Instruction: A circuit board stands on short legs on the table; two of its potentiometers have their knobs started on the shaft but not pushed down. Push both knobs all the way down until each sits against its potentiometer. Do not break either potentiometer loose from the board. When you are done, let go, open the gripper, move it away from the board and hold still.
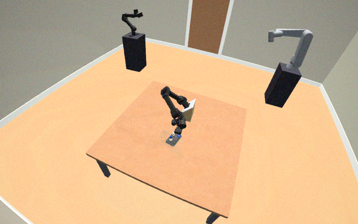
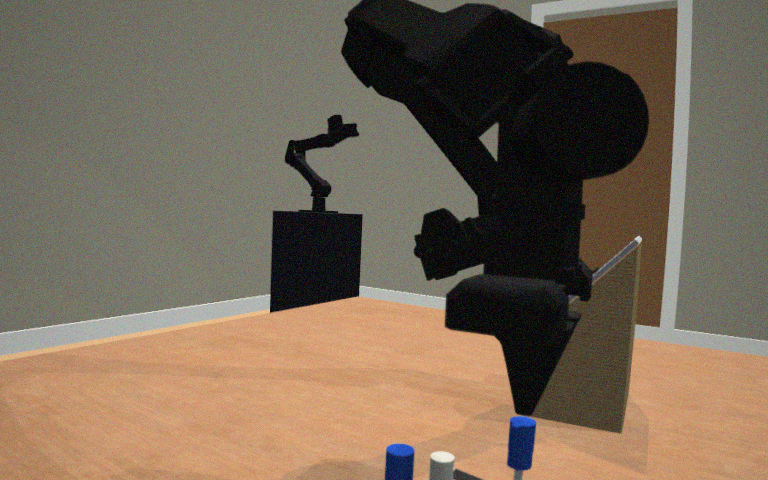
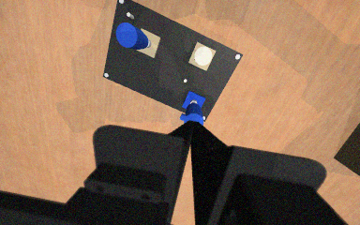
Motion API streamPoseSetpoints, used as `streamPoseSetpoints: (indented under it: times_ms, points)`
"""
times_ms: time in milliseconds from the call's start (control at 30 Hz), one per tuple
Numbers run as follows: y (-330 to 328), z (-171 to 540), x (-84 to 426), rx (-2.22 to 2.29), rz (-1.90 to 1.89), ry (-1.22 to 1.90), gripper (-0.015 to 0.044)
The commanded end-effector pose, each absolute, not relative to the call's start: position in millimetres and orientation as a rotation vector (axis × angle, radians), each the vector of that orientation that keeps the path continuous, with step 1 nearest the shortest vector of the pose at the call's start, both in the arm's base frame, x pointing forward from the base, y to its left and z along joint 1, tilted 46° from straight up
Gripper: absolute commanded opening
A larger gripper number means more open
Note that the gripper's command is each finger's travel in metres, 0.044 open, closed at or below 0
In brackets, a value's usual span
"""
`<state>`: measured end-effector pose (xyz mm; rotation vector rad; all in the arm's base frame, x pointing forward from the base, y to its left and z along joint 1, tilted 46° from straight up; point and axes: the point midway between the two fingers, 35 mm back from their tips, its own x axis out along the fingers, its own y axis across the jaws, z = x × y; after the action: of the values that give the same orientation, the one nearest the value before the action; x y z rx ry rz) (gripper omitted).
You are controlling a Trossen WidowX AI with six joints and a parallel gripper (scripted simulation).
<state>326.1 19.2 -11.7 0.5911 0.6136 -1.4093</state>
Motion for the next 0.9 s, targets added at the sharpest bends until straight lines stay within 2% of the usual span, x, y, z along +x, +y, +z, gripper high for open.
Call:
streamPoseSetpoints:
  times_ms: [0,867]
  points:
    - [18.4,-12.1,325.2,0.583,-1.409,0.613,0.0]
    - [13.3,-16.9,325.6,0.583,-1.409,0.612,0.0]
